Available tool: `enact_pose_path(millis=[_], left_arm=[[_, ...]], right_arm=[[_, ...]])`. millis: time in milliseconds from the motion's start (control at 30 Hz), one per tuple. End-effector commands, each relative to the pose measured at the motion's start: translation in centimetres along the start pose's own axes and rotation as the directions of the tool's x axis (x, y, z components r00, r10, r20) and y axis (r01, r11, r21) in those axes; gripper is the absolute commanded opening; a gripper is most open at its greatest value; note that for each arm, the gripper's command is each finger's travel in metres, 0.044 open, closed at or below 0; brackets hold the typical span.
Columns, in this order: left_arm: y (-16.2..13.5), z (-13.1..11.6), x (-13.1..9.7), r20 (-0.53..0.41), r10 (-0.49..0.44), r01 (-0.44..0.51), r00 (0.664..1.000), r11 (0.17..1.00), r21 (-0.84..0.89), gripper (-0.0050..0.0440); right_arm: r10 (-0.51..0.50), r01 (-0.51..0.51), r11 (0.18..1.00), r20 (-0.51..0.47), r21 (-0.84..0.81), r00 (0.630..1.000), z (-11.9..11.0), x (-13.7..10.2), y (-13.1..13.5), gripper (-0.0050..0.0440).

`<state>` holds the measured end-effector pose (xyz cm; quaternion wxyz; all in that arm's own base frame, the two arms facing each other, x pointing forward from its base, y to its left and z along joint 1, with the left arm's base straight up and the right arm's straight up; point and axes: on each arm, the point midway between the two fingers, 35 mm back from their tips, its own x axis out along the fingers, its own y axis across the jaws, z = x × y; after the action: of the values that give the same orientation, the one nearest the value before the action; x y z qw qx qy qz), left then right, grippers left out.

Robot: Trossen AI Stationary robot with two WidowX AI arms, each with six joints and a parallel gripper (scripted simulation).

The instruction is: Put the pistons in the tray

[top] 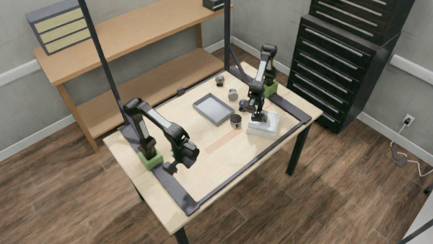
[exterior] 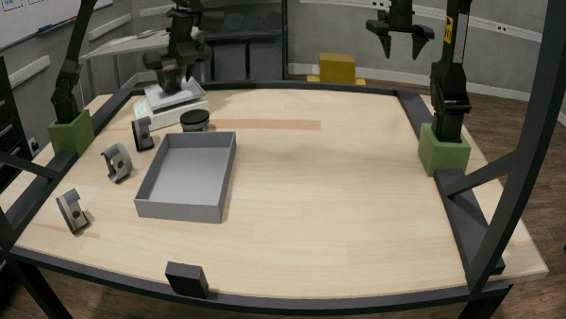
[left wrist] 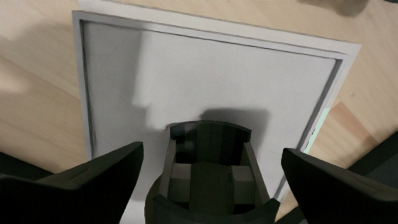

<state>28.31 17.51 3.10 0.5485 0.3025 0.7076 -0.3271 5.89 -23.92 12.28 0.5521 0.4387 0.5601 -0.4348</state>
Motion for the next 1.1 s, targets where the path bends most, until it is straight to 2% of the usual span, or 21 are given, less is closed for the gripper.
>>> enact_pose_path(millis=[0, 367, 467, 767, 867, 1067], left_arm=[[0.2, -0.3, -0.8, 0.001, 0.023, -0.023, 1.000, 1.000, -0.005, 0.0378], [0.2, -0.3, -0.8, 0.001, 0.023, -0.023, 1.000, 1.000, -0.005, 0.0378], [0.5, -0.3, -2.0, 0.004, 0.046, -0.046, 0.999, 0.999, -0.008, 0.0378], [0.4, -0.2, -3.5, 0.006, 0.046, -0.046, 0.999, 0.999, -0.010, 0.0378], [0.4, -0.1, -3.0, 0.003, 0.027, -0.027, 1.000, 1.000, -0.007, 0.0378], [0.3, -0.2, -4.7, 0.007, 0.046, -0.046, 0.999, 0.999, -0.010, 0.0378]], right_arm=[[0.003, -0.003, 1.000, 0.033, -0.006, 0.999, 0.5, -0.9, 0.1, 0.0400], [0.003, -0.003, 1.000, 0.033, -0.006, 0.999, 0.5, -0.9, 0.1, 0.0400], [0.003, -0.003, 1.000, 0.033, -0.006, 0.999, 0.5, -0.9, 0.1, 0.0400], [0.003, -0.003, 1.000, 0.033, -0.006, 0.999, 0.5, -0.9, 0.1, 0.0400], [0.003, -0.003, 1.000, 0.033, -0.006, 0.999, 0.5, -0.9, 0.1, 0.0400], [0.003, -0.003, 1.000, 0.033, -0.006, 0.999, 0.5, -0.9, 0.1, 0.0400]])
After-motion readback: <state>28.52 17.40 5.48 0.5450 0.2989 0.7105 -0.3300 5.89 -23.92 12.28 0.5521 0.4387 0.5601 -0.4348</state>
